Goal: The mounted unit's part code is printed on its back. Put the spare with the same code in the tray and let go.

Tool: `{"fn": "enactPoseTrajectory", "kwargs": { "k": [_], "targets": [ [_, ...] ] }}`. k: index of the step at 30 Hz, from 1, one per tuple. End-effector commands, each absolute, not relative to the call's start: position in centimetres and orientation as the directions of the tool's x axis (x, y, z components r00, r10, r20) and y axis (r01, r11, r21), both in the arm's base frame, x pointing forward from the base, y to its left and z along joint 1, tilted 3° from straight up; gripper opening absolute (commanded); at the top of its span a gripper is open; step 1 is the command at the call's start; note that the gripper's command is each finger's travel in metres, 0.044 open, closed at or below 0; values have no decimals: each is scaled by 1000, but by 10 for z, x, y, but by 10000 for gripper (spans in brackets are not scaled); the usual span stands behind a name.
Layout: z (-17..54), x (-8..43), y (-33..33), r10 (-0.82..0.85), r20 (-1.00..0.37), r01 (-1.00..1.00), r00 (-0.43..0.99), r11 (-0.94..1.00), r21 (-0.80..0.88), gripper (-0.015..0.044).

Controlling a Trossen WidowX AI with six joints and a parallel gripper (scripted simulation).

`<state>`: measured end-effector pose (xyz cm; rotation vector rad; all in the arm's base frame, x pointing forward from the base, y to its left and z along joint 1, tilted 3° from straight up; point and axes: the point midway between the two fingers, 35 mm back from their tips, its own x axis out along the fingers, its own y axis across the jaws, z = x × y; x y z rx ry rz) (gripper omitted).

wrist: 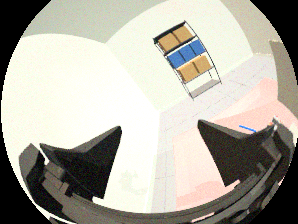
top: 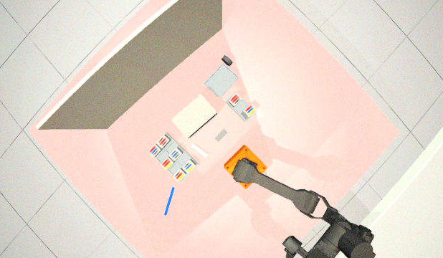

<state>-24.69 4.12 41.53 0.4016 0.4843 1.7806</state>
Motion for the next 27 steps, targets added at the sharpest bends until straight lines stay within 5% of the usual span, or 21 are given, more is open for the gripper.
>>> {"fn": "enactPoseTrajectory", "kwargs": {
  "k": [1, 15, 27],
  "targets": [
    [441, -188, 69, 990, -12, -790, -138, -102, 605, 440],
    [458, 17, 134, 939, -255, -595, 233, 345, 726, 440],
    [394, 188, 134, 688, -590, -267, 424, 717, 644, 440]
  ]
}}
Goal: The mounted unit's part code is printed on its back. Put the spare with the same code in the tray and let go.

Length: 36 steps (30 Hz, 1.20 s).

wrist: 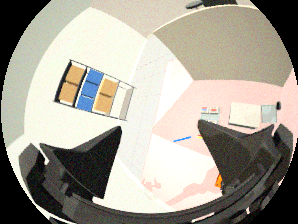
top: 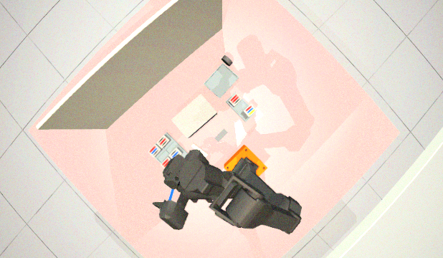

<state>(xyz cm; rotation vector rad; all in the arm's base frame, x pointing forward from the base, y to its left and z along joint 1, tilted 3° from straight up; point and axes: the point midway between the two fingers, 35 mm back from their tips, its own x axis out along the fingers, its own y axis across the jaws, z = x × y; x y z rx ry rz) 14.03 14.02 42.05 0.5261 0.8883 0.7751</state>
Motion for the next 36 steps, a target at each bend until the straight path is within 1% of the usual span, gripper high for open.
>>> {"fn": "enactPoseTrajectory", "kwargs": {
  "k": [1, 3, 5, 12, 15, 21, 25, 36],
  "targets": [
    [388, 197, 132, 668, -610, -248, 426, 734, 632, 440],
    [384, 205, 132, 656, -617, -223, 434, 742, 632, 440],
    [372, 225, 130, 622, -645, -178, 443, 767, 617, 440],
    [321, 284, 111, 466, -790, -82, 398, 876, 475, 440],
    [281, 318, 93, 355, -873, -38, 334, 931, 363, 440],
    [204, 360, 54, 156, -974, -14, 165, 988, 156, 440],
    [159, 374, 29, 53, -997, -34, 50, 998, 51, 440],
    [157, 374, 28, 48, -998, -36, 44, 998, 47, 440]
  ]
}}
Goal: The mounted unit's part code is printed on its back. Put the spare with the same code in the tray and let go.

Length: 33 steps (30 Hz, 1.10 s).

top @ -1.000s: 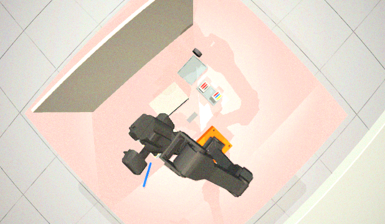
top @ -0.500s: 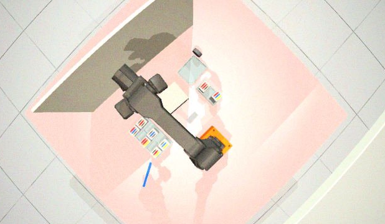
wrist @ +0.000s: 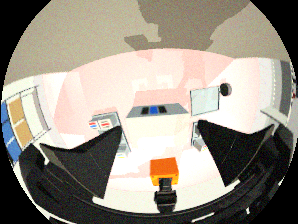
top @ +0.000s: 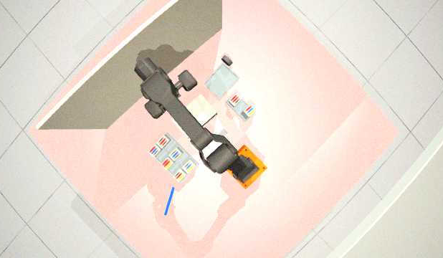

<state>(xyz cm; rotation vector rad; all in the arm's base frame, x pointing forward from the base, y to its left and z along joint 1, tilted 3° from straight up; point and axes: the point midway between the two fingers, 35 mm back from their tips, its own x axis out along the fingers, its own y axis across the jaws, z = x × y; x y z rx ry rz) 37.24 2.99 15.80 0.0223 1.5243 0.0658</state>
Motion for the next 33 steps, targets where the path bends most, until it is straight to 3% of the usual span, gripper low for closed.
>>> {"fn": "enactPoseTrajectory", "kwargs": {
  "k": [1, 10, 15, 19, 23, 28, 33],
  "targets": [
    [157, 374, 28, 48, -998, -36, 44, 998, 47, 440],
    [157, 374, 29, 48, -998, -45, 44, 998, 46, 440],
    [147, 356, 75, 55, -997, -350, 47, 936, 35, 440],
    [132, 320, 131, 68, -996, -710, 50, 704, 12, 440],
    [116, 276, 172, 66, -997, -932, 40, 361, -14, 440],
    [99, 225, 202, 62, -998, -997, 33, -61, -37, 440],
    [97, 220, 204, 62, -998, -994, 32, -99, -38, 440]
  ]
}}
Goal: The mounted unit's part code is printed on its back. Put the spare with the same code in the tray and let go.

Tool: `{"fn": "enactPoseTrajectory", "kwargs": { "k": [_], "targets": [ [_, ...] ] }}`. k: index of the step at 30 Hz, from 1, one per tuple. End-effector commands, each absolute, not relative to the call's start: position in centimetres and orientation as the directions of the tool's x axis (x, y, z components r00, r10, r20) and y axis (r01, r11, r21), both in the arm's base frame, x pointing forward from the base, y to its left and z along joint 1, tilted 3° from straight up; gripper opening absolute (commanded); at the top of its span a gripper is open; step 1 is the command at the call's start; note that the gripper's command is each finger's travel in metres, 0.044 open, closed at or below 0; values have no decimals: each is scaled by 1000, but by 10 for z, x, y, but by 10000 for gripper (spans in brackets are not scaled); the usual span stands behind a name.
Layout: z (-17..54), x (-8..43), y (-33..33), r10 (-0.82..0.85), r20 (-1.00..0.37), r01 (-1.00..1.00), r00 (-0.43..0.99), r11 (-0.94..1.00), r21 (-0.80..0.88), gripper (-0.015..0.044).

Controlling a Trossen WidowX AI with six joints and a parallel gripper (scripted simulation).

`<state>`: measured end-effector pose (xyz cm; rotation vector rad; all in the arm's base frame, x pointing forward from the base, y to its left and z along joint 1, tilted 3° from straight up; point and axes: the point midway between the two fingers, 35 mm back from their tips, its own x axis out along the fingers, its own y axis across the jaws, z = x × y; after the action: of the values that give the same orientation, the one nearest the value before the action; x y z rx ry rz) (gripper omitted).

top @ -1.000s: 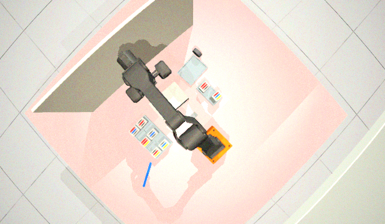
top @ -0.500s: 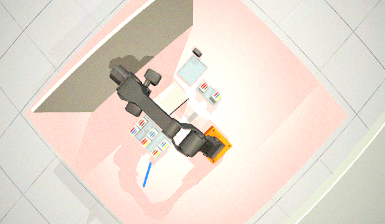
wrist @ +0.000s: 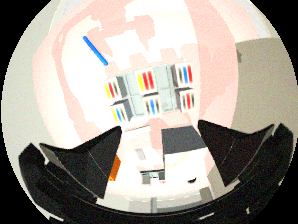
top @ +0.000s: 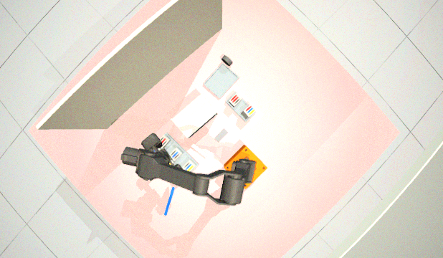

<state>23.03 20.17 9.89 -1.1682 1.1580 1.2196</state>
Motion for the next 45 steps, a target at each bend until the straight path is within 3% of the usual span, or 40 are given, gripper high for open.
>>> {"fn": "enactPoseTrajectory", "kwargs": {
  "k": [1, 8, 14, 45],
  "targets": [
    [97, 220, 204, 62, -998, -994, 32, -99, -38, 440],
    [97, 220, 204, 62, -998, -994, 32, -99, -38, 440],
    [59, 225, 200, 62, -998, -994, 32, -99, -38, 300],
    [25, 228, 203, 62, -998, -994, 32, -99, -38, 300]
  ]
}}
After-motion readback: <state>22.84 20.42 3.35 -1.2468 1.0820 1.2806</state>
